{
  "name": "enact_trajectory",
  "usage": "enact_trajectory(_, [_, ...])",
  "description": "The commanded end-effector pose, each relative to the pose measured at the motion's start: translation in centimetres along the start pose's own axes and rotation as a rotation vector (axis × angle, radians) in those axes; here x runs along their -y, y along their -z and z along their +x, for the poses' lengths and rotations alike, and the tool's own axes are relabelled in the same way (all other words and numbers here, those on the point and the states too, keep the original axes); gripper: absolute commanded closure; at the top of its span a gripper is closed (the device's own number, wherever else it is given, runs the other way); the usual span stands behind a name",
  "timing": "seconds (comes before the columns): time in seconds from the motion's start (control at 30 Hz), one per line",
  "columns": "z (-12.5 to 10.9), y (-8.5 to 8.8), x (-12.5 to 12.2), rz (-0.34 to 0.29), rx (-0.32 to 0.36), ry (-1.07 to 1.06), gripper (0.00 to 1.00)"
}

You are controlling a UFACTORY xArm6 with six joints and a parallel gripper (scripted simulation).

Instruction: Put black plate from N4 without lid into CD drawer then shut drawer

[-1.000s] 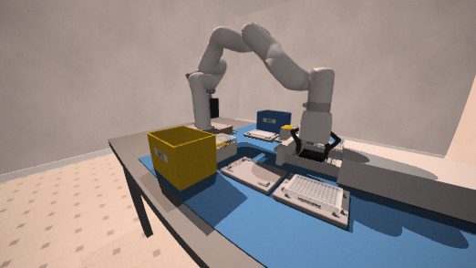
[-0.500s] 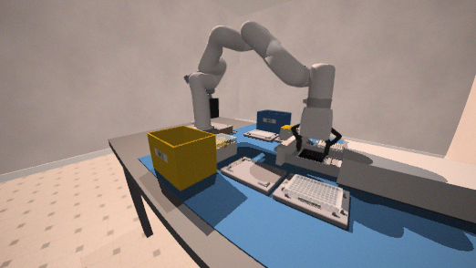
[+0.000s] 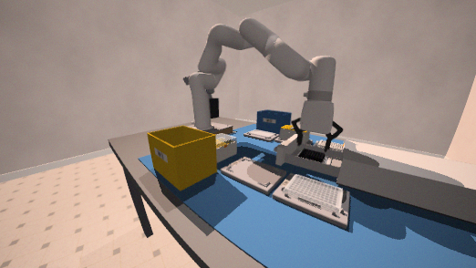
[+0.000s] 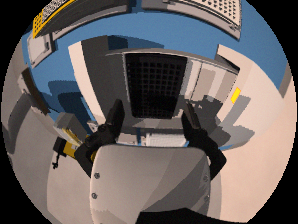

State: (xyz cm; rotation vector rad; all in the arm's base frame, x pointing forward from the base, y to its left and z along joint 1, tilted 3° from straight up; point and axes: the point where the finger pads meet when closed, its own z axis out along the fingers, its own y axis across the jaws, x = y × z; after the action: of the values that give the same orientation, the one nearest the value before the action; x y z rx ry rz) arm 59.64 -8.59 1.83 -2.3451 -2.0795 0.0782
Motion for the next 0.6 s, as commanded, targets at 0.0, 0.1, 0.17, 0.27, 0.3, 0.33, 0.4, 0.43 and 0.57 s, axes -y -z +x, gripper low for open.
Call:
enact_trajectory(0.0, [0.0, 1.1, -0.2, -0.006, 0.0, 0.0, 0.0])
enact_trajectory(0.1, [0.0, 1.6, -0.2, -0.006, 0.0, 0.0, 0.0])
enact_trajectory(0.17, [0.0, 2.0, -0.2, -0.006, 0.0, 0.0, 0.0])
enact_trajectory(0.27, [0.0, 2.5, -0.2, -0.006, 0.0, 0.0, 0.0])
enact_trajectory(0.3, [0.0, 2.5, -0.2, -0.006, 0.0, 0.0, 0.0])
enact_trajectory(0.33, [0.0, 2.5, -0.2, -0.006, 0.0, 0.0, 0.0])
enact_trajectory(0.4, [0.0, 2.8, -0.2, -0.006, 0.0, 0.0, 0.0])
enact_trajectory(0.43, [0.0, 3.0, -0.2, -0.006, 0.0, 0.0, 0.0])
enact_trajectory(0.57, [0.0, 3.6, -0.2, -0.006, 0.0, 0.0, 0.0])
